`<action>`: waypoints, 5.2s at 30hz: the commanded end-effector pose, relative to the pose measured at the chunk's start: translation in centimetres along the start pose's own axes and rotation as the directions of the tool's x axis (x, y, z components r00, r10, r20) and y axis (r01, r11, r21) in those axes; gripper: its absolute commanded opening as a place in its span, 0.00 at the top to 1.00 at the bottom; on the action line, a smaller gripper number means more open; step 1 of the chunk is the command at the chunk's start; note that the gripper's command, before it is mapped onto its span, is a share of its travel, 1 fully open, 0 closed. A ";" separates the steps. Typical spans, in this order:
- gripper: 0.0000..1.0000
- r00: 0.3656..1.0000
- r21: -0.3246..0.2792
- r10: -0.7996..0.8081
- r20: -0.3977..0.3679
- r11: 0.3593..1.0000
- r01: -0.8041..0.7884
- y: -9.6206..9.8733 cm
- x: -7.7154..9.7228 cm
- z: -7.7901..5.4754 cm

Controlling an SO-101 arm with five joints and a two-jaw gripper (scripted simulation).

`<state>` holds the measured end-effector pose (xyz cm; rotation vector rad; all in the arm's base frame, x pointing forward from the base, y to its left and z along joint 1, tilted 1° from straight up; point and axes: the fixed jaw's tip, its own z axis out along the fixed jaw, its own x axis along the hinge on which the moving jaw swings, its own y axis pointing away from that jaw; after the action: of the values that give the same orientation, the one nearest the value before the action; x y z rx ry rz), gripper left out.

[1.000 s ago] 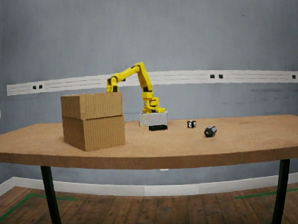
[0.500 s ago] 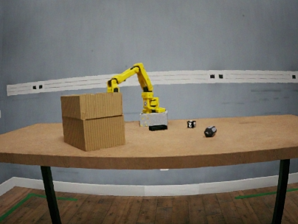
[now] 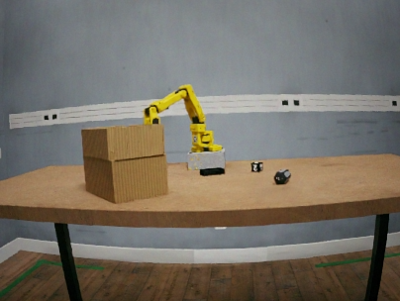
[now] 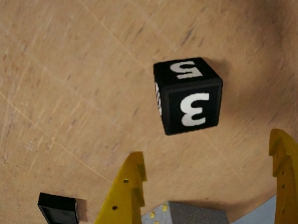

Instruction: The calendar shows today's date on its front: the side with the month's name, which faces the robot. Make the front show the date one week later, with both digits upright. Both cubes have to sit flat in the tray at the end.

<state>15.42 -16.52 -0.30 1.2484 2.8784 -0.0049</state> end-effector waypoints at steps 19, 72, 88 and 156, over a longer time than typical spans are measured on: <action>0.65 1.000 -0.002 -0.018 -0.018 1.000 0.018 0.3 0.1 2.5; 0.75 1.000 -0.002 -0.018 -0.018 1.000 0.017 -0.4 0.2 4.2; 0.80 1.000 -0.002 -0.018 -0.018 1.000 0.018 -0.8 0.2 4.2; 1.00 1.000 -0.002 -0.018 -0.018 1.000 0.018 -0.3 0.2 -0.6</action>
<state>14.74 -16.57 -0.60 1.2390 2.9170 0.0207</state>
